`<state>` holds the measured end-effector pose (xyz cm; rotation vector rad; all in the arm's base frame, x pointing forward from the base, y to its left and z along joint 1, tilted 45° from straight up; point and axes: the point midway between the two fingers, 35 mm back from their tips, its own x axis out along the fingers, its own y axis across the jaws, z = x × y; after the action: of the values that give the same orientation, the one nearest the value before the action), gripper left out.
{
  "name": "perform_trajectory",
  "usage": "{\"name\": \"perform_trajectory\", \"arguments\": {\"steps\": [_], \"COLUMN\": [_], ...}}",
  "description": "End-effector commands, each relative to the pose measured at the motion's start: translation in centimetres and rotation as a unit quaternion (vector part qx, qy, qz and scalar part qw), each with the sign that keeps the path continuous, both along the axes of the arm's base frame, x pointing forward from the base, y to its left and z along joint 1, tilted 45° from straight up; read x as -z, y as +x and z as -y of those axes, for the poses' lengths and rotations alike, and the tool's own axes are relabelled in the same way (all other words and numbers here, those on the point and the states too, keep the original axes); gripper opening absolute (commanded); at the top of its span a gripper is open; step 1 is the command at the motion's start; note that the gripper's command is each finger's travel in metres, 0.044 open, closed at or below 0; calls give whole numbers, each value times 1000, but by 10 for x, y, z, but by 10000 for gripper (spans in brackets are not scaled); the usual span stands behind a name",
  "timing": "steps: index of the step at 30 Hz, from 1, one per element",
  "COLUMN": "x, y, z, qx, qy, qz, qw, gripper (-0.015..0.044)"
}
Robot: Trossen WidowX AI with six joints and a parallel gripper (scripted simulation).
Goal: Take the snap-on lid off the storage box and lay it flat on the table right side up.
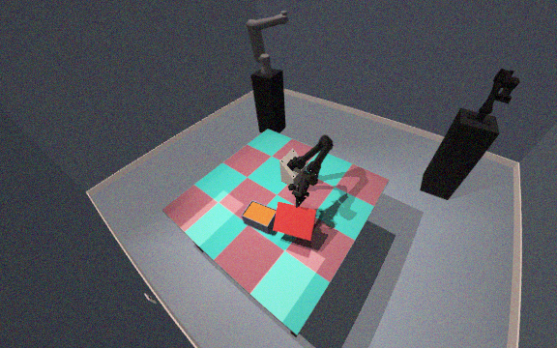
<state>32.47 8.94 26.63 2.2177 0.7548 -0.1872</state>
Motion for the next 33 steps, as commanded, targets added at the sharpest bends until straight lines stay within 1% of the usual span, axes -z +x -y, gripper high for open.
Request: {"name": "perform_trajectory", "arguments": {"steps": [1,15,33], "x": [-15,-20,-3], "y": [-2,-4,-2], "z": [-4,-10,-21], "qx": [6,6,6], "qy": [2,3,3], "qz": [12,12,12], "qw": [1000,1000,1000], "gripper": [0,0,0]}}
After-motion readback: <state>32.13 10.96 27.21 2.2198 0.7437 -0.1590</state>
